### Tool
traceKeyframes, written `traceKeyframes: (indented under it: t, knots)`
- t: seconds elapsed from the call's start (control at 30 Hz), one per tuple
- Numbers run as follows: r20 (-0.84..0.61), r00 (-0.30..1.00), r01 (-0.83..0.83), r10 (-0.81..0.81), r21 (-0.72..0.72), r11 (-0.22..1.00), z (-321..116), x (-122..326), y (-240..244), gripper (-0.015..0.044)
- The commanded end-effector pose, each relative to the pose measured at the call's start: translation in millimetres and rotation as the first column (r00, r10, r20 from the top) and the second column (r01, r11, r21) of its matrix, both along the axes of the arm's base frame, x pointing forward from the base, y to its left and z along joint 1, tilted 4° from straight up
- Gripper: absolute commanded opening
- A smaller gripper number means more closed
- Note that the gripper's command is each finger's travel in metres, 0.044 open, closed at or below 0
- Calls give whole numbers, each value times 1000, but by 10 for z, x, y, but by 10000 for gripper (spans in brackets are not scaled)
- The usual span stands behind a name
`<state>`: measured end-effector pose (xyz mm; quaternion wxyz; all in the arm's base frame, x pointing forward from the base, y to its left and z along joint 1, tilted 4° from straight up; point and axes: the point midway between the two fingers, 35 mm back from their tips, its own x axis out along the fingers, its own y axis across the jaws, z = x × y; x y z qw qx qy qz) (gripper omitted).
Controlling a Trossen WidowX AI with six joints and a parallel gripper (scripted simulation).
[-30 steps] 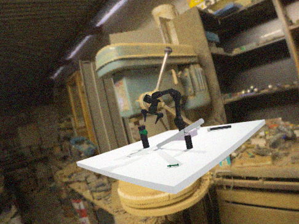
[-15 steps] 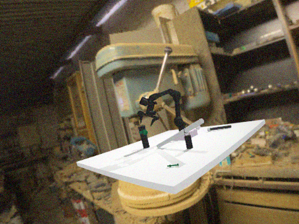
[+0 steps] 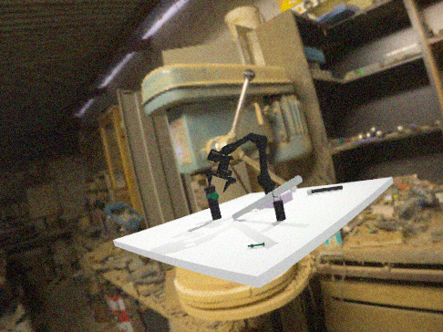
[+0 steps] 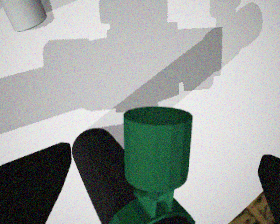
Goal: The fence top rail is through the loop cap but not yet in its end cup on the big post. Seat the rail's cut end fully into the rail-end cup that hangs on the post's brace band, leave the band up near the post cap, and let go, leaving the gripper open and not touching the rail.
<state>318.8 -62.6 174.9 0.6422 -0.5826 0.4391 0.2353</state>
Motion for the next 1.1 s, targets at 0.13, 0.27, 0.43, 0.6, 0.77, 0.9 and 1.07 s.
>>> traceKeyframes:
  t: [0.13, 0.27, 0.43, 0.6, 0.77, 0.9, 1.07]
  knots:
    - [-5, 1000, -4, 4, -1, 1000, -119, 67, -25, 440]
    - [-5, 1000, -4, 4, -1, 1000, -173, 103, -38, 440]
    - [-5, 1000, -4, 4, -1, 1000, -240, 147, -55, 440]
    - [-4, 1000, -4, 4, -1, 1000, -308, 188, -73, 440]
    - [-4, 1000, -4, 4, -1, 1000, -378, 227, -90, 440]
    - [-4, 1000, -4, 4, -2, 1000, -433, 256, -104, 440]
    - [-4, 1000, -4, 4, -2, 1000, -504, 291, -121, 440]
